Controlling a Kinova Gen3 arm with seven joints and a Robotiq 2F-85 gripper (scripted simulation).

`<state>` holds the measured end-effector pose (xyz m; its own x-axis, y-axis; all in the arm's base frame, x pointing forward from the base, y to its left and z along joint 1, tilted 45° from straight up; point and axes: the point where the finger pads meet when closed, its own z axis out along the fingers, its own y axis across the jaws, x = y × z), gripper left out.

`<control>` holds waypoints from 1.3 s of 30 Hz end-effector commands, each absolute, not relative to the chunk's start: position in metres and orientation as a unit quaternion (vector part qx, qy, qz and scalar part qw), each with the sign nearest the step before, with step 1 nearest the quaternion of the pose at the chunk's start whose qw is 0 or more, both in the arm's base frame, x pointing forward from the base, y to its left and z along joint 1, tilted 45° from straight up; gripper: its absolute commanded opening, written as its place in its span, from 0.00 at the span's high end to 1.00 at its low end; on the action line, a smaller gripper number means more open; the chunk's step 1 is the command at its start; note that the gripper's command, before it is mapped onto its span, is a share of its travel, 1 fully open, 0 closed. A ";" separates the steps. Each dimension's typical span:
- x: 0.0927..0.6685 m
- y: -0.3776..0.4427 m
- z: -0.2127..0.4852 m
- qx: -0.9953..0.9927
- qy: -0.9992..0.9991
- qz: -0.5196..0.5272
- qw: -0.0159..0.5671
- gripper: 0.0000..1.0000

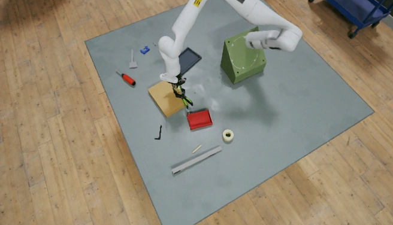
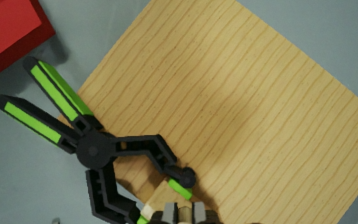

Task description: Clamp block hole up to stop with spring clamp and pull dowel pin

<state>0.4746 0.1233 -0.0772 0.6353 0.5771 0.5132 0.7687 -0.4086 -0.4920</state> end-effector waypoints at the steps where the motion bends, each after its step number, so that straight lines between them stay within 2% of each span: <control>1: 0.476 0.122 -0.076 -0.831 -0.401 -0.132 0.362 0.90; 39: 0.476 0.122 -0.076 -0.860 -0.336 -0.103 0.371 0.90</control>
<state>0.4745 0.1232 -0.0771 0.7425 0.5101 0.4341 0.6656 -0.4895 -0.5634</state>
